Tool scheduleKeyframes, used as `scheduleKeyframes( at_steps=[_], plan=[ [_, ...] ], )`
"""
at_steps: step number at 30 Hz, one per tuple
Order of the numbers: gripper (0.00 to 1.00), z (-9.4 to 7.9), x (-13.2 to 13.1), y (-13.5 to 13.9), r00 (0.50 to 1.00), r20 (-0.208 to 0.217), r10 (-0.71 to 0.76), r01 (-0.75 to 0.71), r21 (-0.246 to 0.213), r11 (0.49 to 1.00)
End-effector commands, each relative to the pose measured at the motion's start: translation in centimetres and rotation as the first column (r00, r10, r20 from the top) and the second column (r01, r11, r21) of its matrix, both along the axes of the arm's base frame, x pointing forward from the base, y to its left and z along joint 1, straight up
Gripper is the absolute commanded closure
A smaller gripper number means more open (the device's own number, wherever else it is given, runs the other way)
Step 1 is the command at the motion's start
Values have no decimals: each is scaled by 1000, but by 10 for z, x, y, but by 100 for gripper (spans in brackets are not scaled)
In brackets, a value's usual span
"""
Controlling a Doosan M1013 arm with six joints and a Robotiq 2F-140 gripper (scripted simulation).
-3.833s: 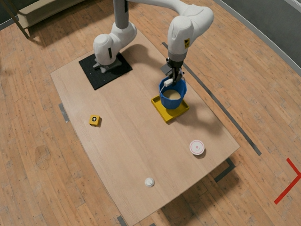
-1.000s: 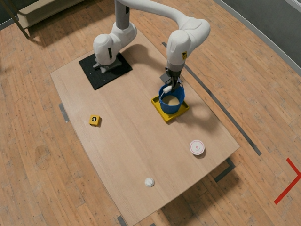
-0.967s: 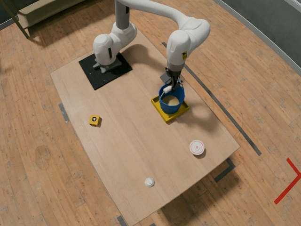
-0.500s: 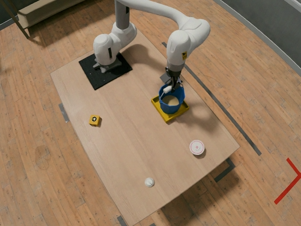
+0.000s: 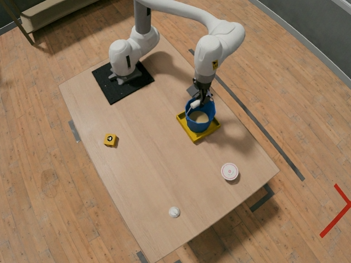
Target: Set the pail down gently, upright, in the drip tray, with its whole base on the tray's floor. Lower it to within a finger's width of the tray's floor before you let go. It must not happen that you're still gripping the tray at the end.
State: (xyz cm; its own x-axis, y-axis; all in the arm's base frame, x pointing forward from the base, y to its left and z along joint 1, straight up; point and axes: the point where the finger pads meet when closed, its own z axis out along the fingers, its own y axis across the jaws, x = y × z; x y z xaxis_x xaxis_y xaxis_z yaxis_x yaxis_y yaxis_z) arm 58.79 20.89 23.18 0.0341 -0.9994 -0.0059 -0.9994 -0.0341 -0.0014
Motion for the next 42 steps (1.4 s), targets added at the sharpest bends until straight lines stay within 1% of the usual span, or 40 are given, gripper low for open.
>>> scheduleKeyframes(
  at_steps=[1,18,19,42],
  plan=[
    [90,1,0,0,1000,1,0,0,1,1000],
    [90,1,0,0,1000,1,0,0,1,1000],
    [0,1,0,0,1000,1,0,0,1,1000],
    [0,1,0,0,1000,1,0,0,1,1000]
  ],
)
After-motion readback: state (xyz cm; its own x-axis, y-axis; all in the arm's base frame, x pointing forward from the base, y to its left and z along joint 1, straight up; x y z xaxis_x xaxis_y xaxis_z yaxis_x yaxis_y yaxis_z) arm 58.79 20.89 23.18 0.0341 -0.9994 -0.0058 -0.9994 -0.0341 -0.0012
